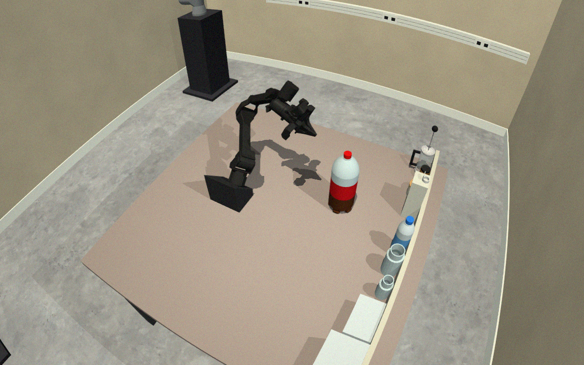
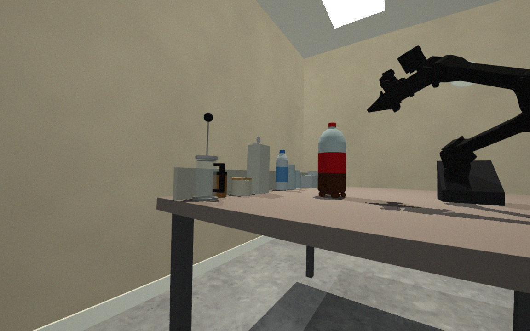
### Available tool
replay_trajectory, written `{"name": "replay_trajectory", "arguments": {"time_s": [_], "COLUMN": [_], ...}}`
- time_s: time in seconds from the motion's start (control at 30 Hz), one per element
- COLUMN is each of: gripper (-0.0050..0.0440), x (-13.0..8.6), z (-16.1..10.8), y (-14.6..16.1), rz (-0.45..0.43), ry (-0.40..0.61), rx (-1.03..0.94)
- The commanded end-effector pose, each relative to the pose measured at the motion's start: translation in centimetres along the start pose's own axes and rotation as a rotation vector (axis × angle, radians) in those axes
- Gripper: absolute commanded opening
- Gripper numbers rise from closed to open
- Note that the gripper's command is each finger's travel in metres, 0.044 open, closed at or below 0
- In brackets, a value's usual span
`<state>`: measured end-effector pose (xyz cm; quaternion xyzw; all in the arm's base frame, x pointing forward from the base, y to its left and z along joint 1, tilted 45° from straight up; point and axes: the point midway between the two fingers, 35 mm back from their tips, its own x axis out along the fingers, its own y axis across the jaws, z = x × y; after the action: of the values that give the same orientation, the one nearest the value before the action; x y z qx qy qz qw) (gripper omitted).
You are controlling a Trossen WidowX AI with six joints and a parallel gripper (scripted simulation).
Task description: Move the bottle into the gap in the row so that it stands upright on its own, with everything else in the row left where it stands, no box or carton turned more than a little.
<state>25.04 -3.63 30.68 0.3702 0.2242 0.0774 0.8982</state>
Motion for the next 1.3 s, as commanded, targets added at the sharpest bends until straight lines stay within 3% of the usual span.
{"name": "replay_trajectory", "arguments": {"time_s": [0.0, 1.27], "gripper": [-0.005, -0.005], "x": [0.4, 3.3], "z": [-0.5, -5.0], "y": [0.0, 0.1], "rz": [-0.006, -0.031], "ry": [0.002, 0.024], "rx": [0.003, -0.013]}}
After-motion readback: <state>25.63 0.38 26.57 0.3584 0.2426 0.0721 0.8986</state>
